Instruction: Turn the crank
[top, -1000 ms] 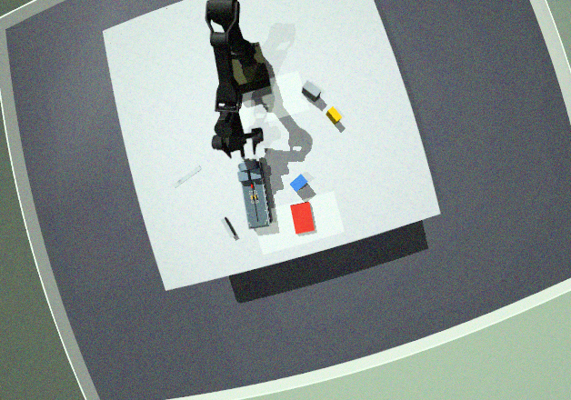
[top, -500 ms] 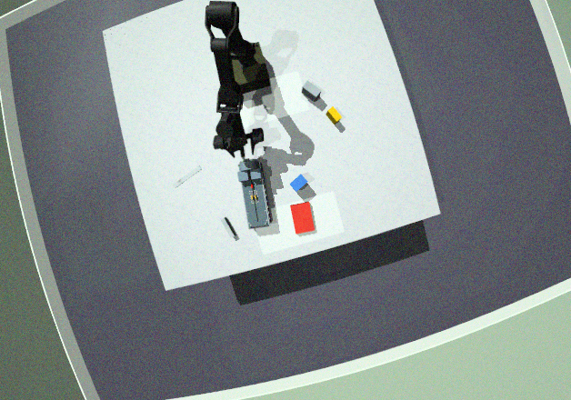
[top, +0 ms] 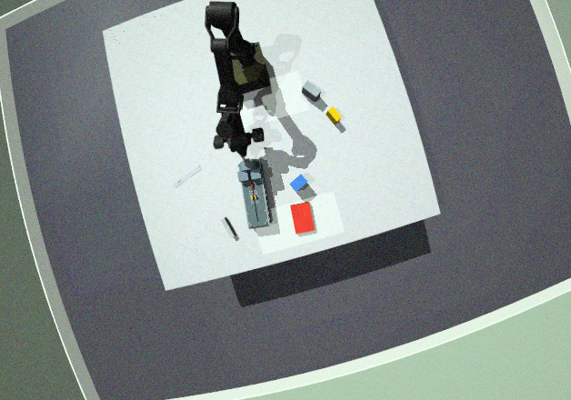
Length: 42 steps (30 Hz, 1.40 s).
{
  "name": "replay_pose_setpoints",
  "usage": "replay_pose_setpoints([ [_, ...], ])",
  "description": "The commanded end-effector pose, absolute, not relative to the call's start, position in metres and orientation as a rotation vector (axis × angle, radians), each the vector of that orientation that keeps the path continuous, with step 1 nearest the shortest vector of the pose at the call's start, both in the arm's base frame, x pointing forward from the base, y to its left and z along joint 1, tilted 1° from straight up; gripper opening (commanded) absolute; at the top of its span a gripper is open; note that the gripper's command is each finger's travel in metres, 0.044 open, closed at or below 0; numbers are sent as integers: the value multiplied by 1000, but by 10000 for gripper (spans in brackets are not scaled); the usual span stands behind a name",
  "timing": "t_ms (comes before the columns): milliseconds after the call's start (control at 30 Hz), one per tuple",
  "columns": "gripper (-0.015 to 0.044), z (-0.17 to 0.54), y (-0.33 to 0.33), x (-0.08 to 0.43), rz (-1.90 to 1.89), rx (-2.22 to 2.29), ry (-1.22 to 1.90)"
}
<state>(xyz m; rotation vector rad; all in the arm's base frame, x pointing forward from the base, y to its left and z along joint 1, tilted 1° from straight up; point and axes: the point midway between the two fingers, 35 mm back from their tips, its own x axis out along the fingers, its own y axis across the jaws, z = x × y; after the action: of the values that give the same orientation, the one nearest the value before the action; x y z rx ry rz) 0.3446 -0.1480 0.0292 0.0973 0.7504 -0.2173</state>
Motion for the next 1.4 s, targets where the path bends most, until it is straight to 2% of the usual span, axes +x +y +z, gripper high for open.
replay_pose_setpoints([
  [0, 0, 29, -148, 345, -217, 94, 750],
  [1367, 0, 3, -168, 341, -218, 92, 750],
])
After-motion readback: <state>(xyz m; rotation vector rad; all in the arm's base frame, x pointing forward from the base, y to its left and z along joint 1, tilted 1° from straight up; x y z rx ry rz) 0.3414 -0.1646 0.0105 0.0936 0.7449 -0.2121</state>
